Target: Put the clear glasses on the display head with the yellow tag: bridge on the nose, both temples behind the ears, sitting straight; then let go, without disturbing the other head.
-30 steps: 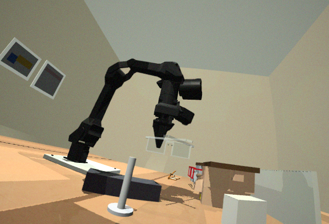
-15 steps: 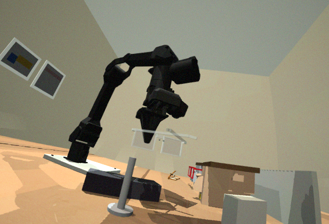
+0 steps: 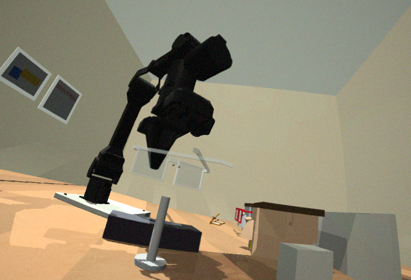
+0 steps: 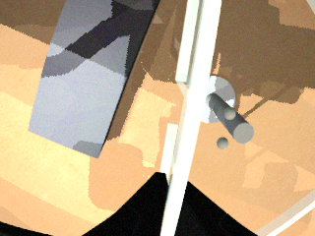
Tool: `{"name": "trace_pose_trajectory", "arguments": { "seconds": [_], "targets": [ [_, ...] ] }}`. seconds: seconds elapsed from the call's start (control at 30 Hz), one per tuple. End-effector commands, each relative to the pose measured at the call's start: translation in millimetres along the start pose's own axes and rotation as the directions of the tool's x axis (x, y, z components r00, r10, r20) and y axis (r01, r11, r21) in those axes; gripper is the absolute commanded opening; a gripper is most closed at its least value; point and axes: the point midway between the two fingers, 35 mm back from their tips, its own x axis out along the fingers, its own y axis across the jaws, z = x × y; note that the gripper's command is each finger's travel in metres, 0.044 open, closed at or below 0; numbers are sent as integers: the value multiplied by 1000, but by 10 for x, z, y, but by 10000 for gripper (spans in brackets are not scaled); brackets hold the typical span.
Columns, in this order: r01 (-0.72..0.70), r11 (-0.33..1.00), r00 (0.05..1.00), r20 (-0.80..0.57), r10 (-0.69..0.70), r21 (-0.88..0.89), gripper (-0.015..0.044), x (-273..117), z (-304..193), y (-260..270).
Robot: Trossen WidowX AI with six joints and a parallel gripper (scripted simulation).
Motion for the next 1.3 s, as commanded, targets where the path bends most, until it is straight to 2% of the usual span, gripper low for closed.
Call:
{"name": "trace_pose_trajectory", "arguments": {
  "seconds": [0.0,0.17,0.6,1.27],
  "targets": [
    [-5,999,1000,0,5,-32,0,12,-50,-28],
    [-5,999,1000,0,5,-32,0,81,-49,-34],
    [-5,999,1000,0,5,-32,0,605,-50,-25],
    [-6,999,1000,0,6,-32,0,613,16,50]
  ]
}}
